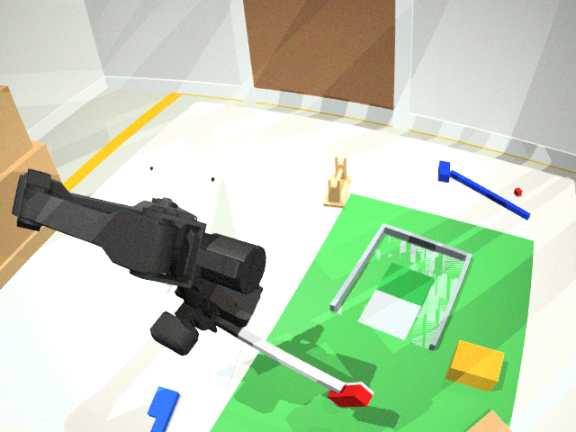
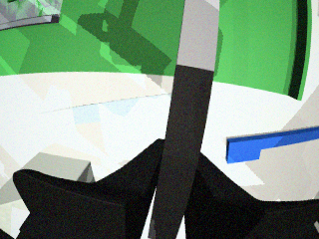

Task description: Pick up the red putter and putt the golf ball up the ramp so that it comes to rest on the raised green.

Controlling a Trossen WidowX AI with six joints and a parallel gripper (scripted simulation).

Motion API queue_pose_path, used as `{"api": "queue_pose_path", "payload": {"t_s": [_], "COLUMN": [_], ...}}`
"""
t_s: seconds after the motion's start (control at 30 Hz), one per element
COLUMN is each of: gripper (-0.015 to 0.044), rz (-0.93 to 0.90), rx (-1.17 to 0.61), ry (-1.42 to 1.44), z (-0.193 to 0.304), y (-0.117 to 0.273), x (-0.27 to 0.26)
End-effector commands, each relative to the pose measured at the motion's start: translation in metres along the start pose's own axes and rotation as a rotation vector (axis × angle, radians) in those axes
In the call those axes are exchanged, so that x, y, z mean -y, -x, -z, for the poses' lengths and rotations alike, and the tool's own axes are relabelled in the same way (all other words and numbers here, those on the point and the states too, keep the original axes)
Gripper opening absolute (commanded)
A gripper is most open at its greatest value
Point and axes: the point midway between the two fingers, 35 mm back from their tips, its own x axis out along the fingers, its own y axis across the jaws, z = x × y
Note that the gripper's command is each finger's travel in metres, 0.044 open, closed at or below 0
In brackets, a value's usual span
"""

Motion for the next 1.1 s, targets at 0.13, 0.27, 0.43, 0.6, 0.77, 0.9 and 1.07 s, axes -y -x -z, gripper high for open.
{"api": "queue_pose_path", "payload": {"t_s": [0.13, 0.27, 0.43, 0.6, 0.77, 0.9, 1.07], "gripper": [0.0, 0.0, 0.0, 0.0, 0.0, 0.0, 0.0], "rz": [0.022, 0.021, 0.023, 0.025, 0.024, 0.024, 0.025], "rx": [-0.008, -0.008, -0.007, -0.007, -0.007, -0.007, -0.006], "ry": [-0.066, -0.067, -0.067, -0.067, -0.067, -0.068, -0.068], "z": [0.011, 0.011, 0.011, 0.012, 0.012, 0.012, 0.012], "y": [-0.002, -0.013, -0.033, -0.04, -0.046, -0.052, -0.06], "x": [0.011, 0.011, 0.012, 0.012, 0.012, 0.012, 0.013]}}
